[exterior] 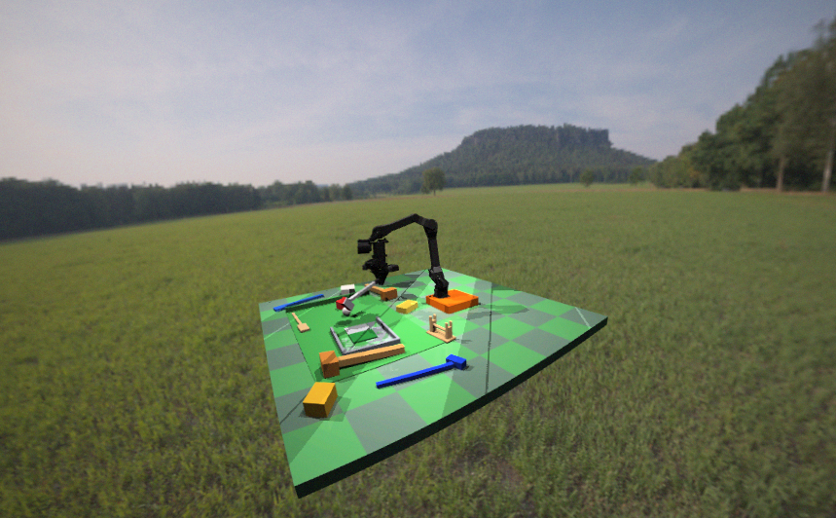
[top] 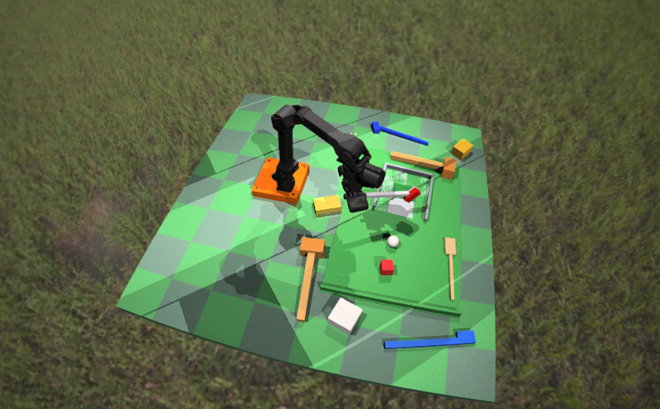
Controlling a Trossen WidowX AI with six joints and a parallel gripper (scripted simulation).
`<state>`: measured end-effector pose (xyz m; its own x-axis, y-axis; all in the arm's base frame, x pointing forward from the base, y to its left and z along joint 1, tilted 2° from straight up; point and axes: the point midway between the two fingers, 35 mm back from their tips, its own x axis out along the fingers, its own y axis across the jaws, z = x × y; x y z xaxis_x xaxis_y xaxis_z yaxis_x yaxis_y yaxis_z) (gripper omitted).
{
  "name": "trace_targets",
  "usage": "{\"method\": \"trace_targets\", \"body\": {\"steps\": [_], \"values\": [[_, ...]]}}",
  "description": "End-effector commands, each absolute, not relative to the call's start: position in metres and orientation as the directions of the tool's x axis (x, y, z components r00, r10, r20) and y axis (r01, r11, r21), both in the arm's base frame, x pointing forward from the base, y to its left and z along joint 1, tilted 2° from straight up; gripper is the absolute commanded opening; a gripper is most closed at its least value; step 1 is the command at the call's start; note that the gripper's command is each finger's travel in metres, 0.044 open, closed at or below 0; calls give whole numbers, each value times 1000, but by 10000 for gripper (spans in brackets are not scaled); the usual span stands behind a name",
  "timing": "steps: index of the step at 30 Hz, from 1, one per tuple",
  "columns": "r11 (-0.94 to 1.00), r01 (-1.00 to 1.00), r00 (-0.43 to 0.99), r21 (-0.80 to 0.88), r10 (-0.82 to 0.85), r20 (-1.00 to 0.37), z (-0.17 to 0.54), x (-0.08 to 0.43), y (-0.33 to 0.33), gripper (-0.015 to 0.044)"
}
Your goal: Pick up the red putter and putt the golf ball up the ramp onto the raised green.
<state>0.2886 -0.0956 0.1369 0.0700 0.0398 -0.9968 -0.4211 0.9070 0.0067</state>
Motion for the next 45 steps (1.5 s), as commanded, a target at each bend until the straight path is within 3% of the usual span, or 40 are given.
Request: {"method": "trace_targets", "body": {"steps": [1, 15, 45], "values": [[952, -307, 66, -5, 16, -998, 141, 284, -120, 0], [996, 79, 10, -41, -42, -999, 148, 247, -194, 0], [996, 84, 10, -42, -43, -999, 95, 247, -197, 0]]}}
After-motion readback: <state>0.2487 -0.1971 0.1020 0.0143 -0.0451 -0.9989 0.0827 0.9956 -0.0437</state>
